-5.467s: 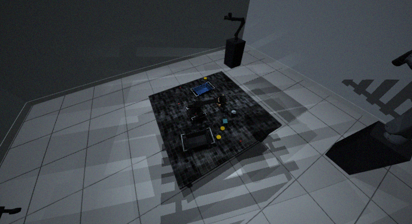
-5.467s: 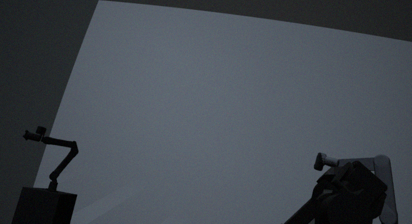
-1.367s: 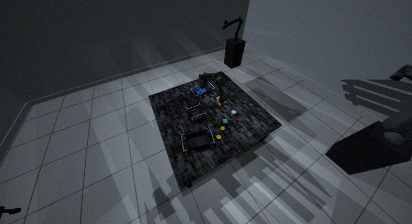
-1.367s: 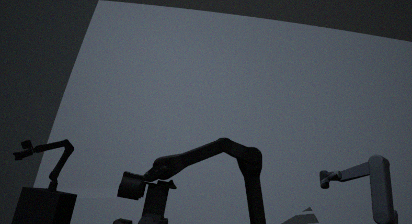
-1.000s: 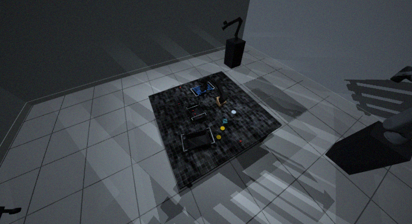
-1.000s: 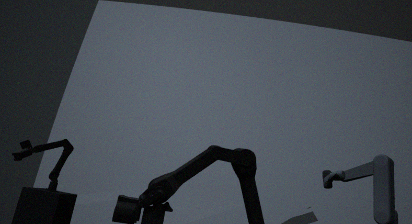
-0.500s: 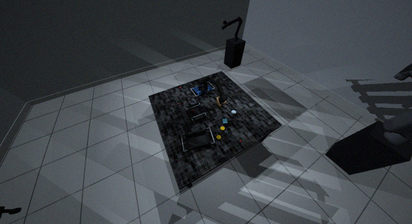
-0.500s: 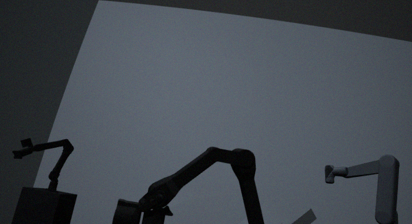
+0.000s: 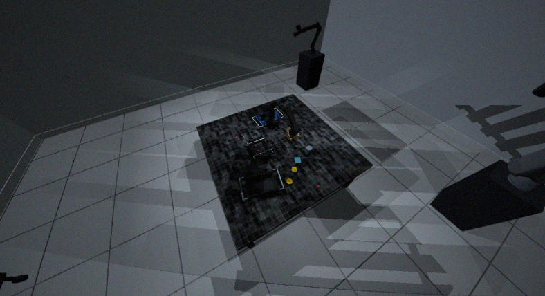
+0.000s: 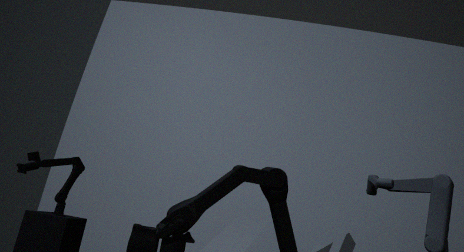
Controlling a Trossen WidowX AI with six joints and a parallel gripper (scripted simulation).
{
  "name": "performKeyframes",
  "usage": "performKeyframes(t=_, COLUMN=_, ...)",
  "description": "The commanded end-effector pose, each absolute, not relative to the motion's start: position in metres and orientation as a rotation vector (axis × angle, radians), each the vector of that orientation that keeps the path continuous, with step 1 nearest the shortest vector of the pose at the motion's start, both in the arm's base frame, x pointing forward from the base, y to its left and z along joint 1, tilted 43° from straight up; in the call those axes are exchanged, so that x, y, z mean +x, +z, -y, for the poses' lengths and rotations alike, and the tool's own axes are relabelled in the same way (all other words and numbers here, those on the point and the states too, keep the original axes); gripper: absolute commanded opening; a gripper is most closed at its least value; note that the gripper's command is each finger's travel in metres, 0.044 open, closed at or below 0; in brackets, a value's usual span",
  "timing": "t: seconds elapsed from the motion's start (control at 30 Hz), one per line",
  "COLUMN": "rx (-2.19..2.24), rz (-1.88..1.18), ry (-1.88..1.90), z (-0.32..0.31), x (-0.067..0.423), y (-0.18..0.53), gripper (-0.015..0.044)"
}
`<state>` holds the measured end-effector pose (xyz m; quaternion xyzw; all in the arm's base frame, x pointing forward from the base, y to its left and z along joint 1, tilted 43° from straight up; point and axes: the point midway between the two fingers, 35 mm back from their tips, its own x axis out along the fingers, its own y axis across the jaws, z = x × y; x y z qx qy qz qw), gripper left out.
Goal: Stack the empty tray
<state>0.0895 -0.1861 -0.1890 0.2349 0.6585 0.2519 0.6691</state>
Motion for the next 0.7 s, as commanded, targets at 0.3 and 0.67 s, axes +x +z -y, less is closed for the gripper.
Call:
performKeyframes(t=0.3, rx=0.538, rz=-1.483, ry=0.567, z=0.1845, x=0.0898, y=-0.1887, gripper=0.0113)
performKeyframes(t=0.67, rx=0.538, rz=-1.483, ry=0.567, z=0.1845, x=0.0898, y=-0.1887, gripper=0.004)
